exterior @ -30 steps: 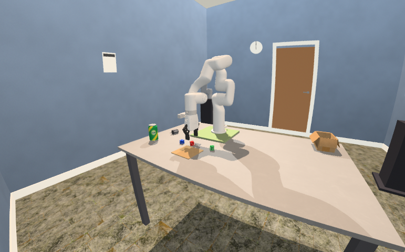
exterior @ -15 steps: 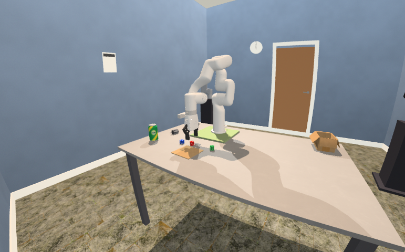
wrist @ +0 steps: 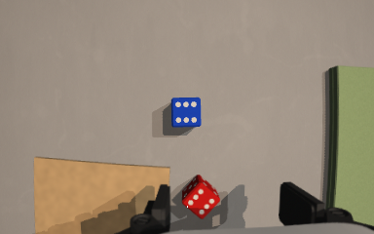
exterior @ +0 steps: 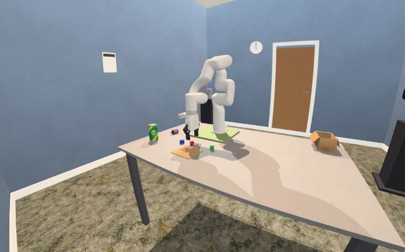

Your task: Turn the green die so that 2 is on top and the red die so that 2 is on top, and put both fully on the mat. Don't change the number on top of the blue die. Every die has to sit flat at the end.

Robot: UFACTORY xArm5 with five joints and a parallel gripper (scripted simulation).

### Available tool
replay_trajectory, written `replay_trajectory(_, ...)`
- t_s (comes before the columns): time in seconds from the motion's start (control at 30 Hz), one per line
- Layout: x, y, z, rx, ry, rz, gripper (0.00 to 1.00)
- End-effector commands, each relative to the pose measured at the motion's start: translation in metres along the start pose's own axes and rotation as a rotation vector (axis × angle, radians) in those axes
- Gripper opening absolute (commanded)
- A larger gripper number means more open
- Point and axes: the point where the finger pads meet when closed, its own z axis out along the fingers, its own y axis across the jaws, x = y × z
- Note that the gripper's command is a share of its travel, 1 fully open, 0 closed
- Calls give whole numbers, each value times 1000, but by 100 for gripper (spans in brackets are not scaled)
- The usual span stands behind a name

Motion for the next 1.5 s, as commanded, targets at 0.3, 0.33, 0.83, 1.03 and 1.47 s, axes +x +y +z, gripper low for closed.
replay_trajectory(0.3, -58, 9, -1, 3, -1, 0, 100)
replay_trajectory(0.33, -62, 9, -1, 3, -1, 0, 100)
replay_trajectory(0.83, -73, 11, -1, 3, -1, 0, 100)
replay_trajectory(1.03, -73, 11, -1, 3, -1, 0, 100)
replay_trajectory(1.47, -73, 11, -1, 3, -1, 0, 100)
